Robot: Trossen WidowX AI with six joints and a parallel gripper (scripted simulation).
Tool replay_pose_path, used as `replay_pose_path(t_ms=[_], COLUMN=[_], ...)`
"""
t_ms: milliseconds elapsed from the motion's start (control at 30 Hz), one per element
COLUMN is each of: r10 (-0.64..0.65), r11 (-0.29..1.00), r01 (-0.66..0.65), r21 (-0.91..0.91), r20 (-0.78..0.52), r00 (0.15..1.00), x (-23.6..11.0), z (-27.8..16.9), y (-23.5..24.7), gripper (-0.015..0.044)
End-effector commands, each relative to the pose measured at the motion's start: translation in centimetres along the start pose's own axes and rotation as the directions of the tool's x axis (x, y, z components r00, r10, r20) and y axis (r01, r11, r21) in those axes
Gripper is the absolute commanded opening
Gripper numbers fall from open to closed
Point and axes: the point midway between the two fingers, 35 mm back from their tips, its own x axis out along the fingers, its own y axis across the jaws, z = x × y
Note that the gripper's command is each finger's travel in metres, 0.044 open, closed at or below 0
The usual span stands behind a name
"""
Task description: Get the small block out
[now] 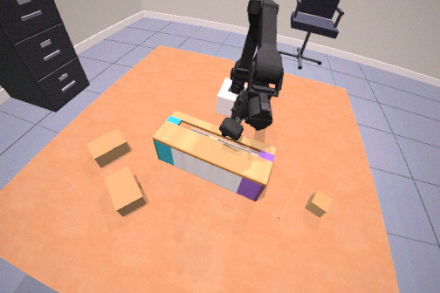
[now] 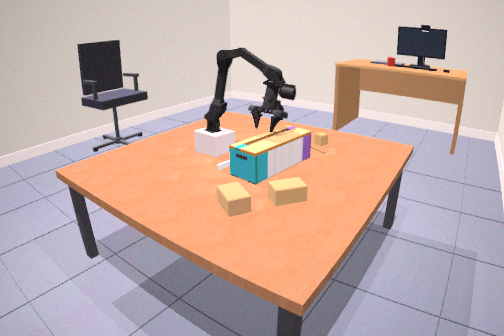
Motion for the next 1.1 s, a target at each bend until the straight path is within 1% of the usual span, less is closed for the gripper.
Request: replay_pose_path(t_ms=[0, 1067], r10=[0.005, 0.006], r11=[1.0, 1.0], r01=[-0.005, -0.006], r21=[0.003, 0.003], r20=[0.002, 0.003], r00=[1.0, 1.0], x=[0.7, 5.6], z=[0.3, 2.1], y=[0.2, 0.6], gripper=[0.04, 0.04])
